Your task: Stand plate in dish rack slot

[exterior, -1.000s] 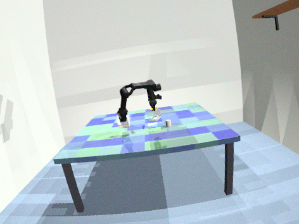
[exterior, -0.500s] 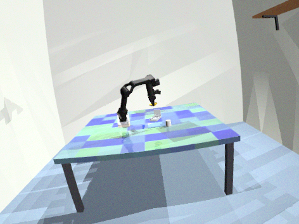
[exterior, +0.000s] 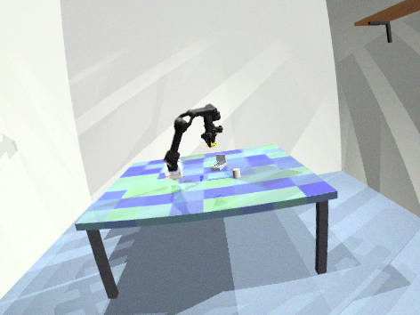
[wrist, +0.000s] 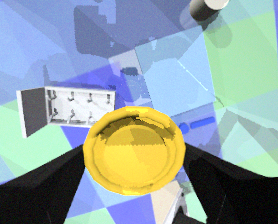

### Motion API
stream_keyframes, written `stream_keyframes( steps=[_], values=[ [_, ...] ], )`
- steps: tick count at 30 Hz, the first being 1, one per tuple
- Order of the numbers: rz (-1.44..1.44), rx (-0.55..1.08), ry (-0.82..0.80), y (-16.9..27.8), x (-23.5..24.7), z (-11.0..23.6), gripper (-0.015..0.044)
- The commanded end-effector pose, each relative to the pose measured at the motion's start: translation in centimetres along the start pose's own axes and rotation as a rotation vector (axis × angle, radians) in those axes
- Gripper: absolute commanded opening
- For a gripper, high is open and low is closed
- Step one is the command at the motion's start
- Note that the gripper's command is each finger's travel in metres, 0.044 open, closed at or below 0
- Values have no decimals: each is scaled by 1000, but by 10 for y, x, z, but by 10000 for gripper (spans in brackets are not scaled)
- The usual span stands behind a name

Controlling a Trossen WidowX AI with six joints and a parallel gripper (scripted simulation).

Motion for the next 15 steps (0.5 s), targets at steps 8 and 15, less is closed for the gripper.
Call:
stream_keyframes(
  steps=[8,15],
  values=[
    [-42,32,4,9,6,-5,0],
    [80,157,-47,10,5,-26,0]
  ],
)
Point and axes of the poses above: the point midway between the two fingers, 35 mm back from their tips, its own z axis back along the fingers, its own x axis across the jaws, y = z × x, the point moved 3 cm from there along z, back along the fingers, and after that the axes turned 12 degrees about -z, right-handed, at the moved point
